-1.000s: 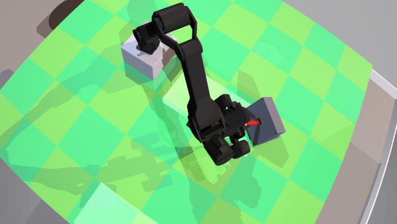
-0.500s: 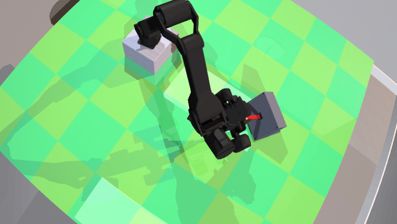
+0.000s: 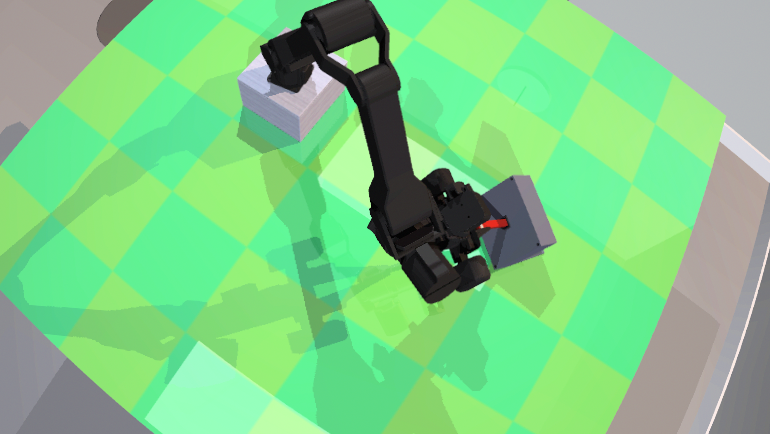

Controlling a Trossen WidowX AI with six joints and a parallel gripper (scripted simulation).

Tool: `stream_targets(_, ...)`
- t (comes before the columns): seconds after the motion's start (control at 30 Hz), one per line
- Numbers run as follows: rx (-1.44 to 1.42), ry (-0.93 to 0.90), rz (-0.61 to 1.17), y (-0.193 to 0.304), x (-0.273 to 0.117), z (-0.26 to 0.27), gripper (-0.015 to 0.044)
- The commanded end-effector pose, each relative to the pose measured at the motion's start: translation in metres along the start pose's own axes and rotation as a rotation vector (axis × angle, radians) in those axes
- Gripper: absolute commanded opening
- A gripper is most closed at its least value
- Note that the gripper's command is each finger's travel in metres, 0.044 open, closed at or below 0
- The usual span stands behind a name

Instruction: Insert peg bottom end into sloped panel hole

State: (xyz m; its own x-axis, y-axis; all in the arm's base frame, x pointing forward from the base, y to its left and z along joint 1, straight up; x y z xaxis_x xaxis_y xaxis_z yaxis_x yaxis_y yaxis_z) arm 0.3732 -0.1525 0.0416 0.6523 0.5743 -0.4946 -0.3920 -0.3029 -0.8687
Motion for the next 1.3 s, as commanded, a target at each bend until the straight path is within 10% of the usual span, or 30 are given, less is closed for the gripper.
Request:
stream_targets(0.0, 0.006, -0.001, 0.004, 0.002, 0.003, 0.001, 0.0000)
stream_targets(1.27, 0.002, -0.002, -0.001, 0.001, 0.021, 0.000, 0.0000)
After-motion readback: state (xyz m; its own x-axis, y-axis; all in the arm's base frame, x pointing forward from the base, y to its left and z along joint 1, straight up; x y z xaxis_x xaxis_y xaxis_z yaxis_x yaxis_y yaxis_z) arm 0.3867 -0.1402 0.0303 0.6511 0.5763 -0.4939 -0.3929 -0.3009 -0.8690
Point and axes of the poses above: the point midway between the two fingers, 35 mm back from their tips, its own x axis out along the fingers, its own z axis across the jaws, y = z × x, the point moved 4 cm from there along -x, back along the fingers, and after that the axes turned 5 degrees about x, right-handed, at the moved point
